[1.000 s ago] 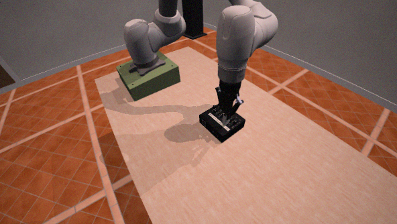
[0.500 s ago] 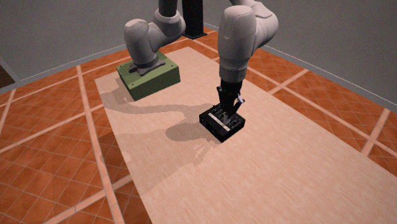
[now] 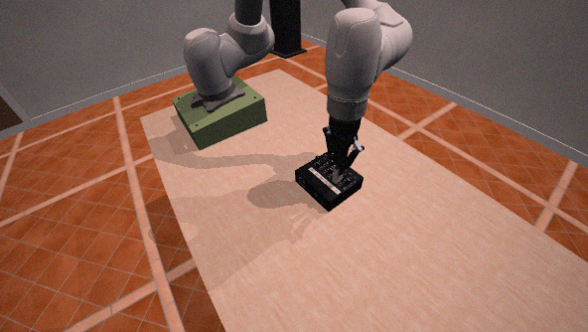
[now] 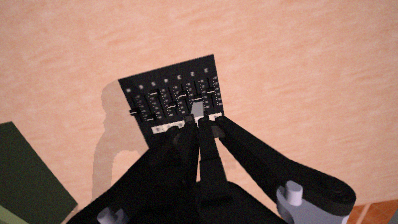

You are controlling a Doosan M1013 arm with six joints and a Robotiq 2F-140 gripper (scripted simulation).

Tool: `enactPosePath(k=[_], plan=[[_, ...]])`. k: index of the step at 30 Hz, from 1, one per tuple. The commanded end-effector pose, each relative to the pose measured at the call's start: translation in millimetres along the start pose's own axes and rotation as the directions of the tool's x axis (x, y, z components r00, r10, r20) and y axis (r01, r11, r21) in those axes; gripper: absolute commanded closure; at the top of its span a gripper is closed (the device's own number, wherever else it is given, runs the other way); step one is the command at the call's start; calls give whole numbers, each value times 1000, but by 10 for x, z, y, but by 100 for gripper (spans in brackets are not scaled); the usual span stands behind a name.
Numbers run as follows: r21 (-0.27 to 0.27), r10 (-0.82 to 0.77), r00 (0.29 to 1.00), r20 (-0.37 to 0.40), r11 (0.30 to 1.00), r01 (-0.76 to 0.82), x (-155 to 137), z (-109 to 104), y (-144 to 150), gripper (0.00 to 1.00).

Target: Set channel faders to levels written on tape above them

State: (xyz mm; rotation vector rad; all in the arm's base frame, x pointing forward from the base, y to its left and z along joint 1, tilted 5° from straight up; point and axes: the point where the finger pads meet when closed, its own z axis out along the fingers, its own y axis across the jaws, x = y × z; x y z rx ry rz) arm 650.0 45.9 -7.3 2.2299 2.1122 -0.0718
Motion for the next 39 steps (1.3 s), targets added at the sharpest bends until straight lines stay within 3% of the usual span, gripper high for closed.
enactPosePath(k=[1, 39], plan=[[-1, -5, 1000, 3, 1000, 5, 39, 13, 3, 100], [-1, -5, 1000, 3, 1000, 5, 91, 14, 3, 100]])
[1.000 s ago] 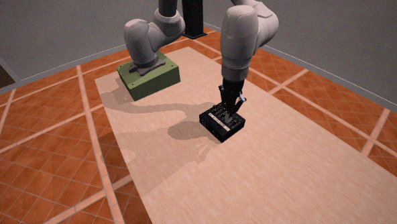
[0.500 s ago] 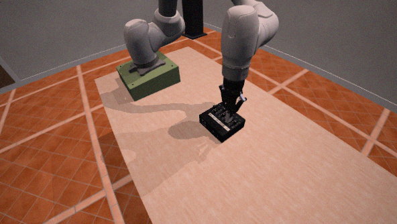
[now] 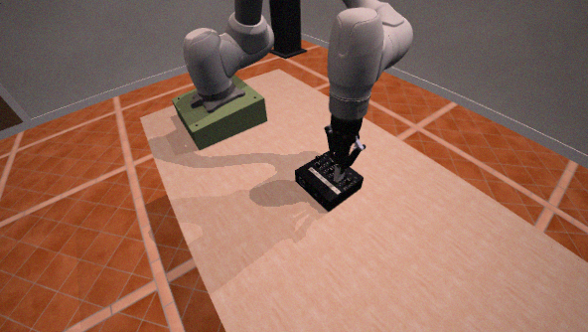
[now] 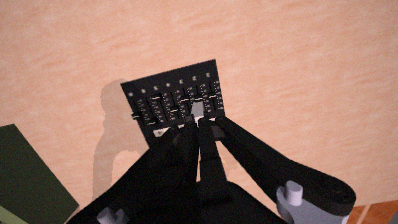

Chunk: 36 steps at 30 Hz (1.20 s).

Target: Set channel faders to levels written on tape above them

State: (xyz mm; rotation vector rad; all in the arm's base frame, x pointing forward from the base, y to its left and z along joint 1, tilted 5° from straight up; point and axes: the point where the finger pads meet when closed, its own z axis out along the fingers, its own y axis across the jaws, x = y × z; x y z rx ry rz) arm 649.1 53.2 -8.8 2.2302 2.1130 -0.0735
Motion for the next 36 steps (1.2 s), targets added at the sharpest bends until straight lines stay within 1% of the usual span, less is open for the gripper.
enactPosePath(k=[1, 36], plan=[[-3, -5, 1000, 3, 1000, 5, 17, 5, 16, 100], [-3, -5, 1000, 3, 1000, 5, 52, 5, 16, 100]])
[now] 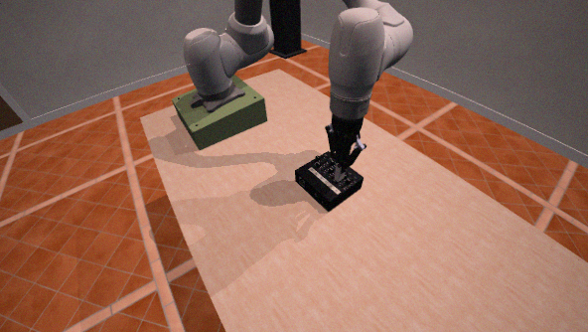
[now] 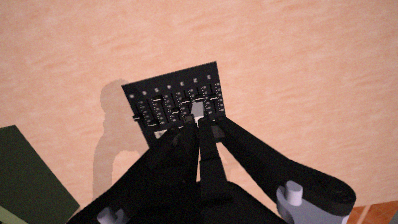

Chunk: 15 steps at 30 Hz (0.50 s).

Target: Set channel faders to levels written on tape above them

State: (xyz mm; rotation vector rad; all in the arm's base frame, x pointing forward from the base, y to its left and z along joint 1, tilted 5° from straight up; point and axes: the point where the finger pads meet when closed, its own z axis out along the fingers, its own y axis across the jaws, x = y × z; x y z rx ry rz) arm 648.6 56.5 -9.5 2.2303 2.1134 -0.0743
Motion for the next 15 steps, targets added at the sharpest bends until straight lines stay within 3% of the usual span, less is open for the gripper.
enactPosePath(k=[1, 15], plan=[[-3, -5, 1000, 3, 1000, 5, 18, 1, 22, 100], [-3, -5, 1000, 3, 1000, 5, -18, 0, 22, 100]])
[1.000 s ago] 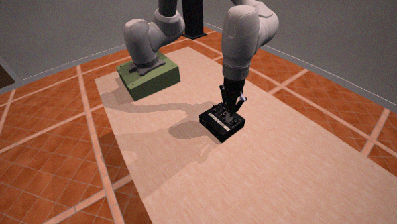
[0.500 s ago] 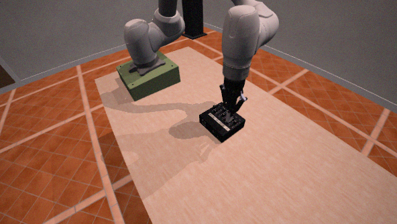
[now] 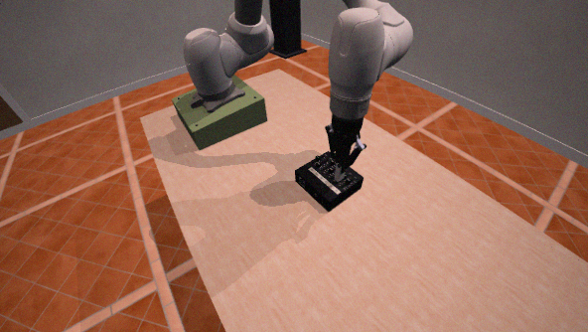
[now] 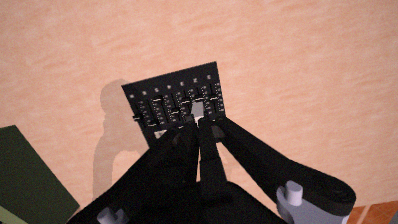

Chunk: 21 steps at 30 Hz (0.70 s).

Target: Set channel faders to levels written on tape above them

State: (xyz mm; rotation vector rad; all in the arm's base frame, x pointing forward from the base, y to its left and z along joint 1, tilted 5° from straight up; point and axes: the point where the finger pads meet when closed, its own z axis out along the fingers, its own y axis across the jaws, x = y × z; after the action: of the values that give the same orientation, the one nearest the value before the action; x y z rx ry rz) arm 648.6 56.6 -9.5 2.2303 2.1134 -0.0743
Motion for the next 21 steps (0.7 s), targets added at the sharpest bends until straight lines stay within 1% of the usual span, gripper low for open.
enactPosePath(k=[1, 13, 21], plan=[[-3, -5, 1000, 3, 1000, 5, -24, 0, 22, 100], [-3, -5, 1000, 3, 1000, 5, -42, -6, 22, 100], [-3, -5, 1000, 3, 1000, 5, -42, -135, 22, 100]])
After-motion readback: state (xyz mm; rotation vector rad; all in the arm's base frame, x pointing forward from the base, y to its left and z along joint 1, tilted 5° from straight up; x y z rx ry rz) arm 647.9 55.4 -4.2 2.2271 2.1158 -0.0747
